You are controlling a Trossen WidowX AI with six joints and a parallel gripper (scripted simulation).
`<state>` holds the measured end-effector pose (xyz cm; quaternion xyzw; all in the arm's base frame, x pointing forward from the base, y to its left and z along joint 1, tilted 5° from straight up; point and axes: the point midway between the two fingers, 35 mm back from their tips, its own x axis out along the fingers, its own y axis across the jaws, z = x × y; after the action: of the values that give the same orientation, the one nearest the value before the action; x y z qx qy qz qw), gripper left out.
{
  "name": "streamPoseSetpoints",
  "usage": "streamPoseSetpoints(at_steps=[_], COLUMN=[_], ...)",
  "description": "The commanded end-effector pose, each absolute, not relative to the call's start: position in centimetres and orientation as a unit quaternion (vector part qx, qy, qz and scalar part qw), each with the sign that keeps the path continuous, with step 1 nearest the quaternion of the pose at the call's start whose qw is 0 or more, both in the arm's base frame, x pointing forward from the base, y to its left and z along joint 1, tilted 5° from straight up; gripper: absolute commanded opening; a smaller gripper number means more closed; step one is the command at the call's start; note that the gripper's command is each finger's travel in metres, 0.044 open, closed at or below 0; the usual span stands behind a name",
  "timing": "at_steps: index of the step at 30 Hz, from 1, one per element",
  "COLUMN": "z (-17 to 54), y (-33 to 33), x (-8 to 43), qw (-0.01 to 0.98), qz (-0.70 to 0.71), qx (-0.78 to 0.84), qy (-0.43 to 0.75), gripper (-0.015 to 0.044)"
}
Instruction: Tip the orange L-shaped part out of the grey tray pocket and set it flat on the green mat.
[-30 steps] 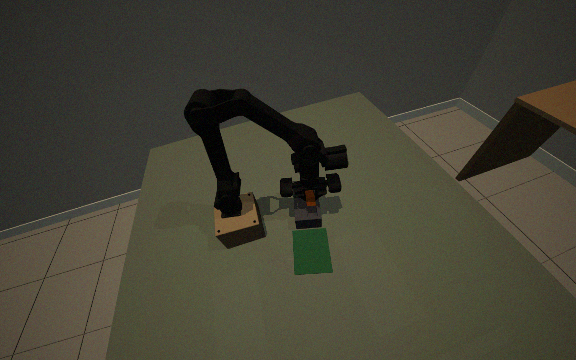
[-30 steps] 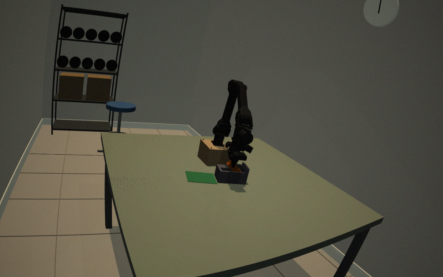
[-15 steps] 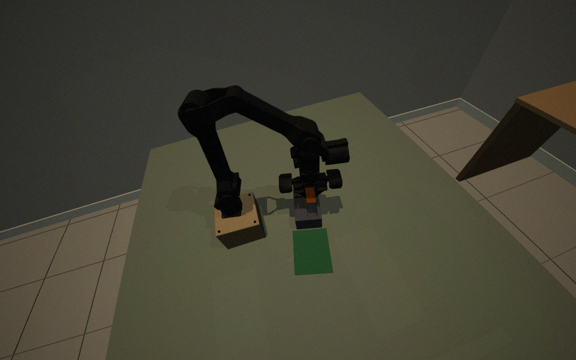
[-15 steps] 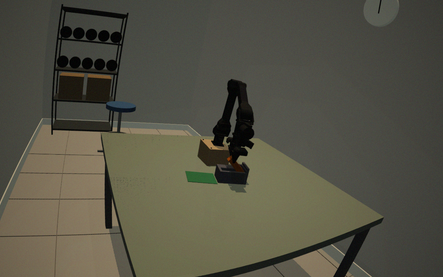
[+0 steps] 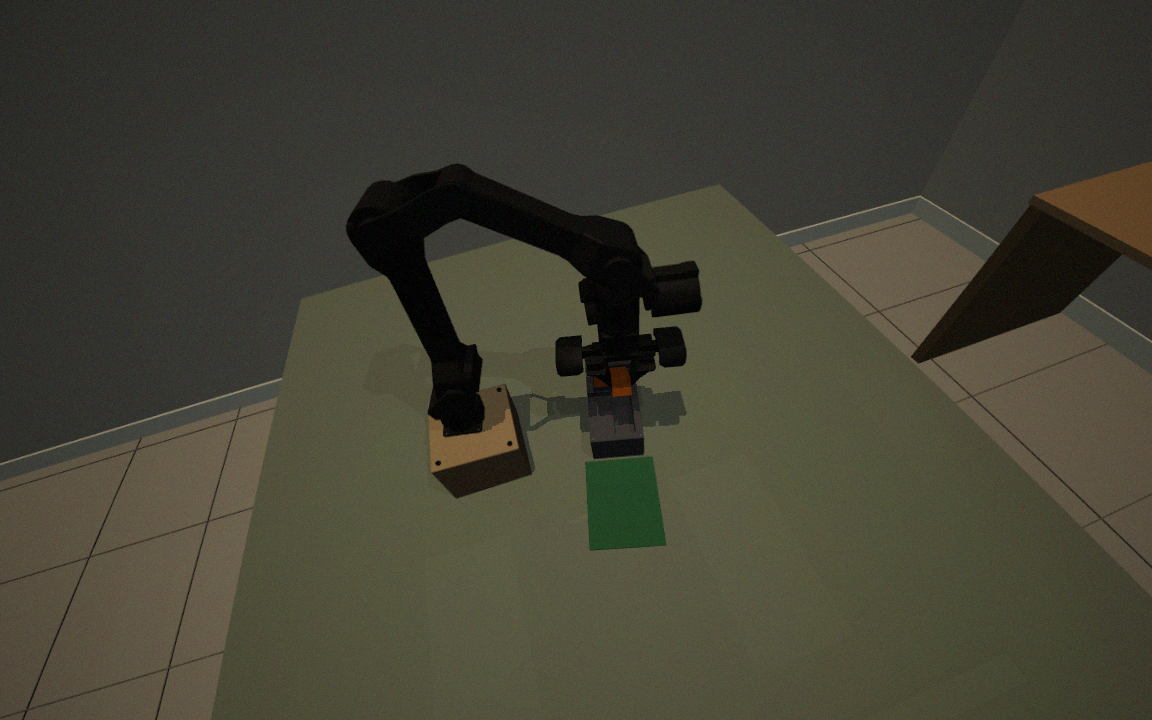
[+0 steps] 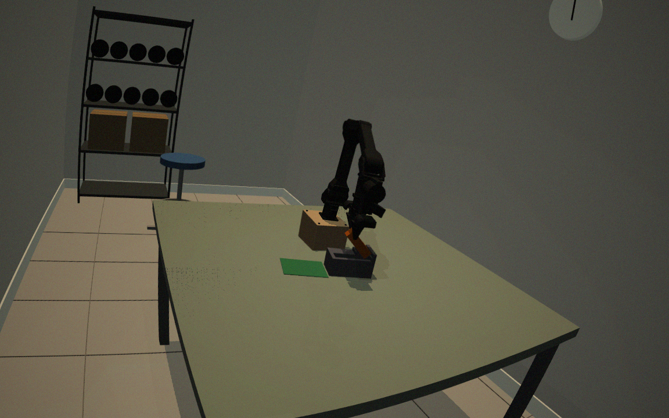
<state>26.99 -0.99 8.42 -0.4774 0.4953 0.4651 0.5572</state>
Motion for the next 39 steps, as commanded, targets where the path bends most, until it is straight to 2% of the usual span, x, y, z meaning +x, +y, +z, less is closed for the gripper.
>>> streamPoseSetpoints(at_steps=[1,19,39], z=[9.2,10.6,9.9], y=[-1.0,-1.4,-8.8], x=[27.0,26.8,25.5], qw=[0.559,0.559,0.557], qz=[0.465,0.465,0.464], qx=[-0.480,-0.480,-0.481], qy=[0.491,0.491,0.493], gripper=[0.0000,0.0000,0.0000])
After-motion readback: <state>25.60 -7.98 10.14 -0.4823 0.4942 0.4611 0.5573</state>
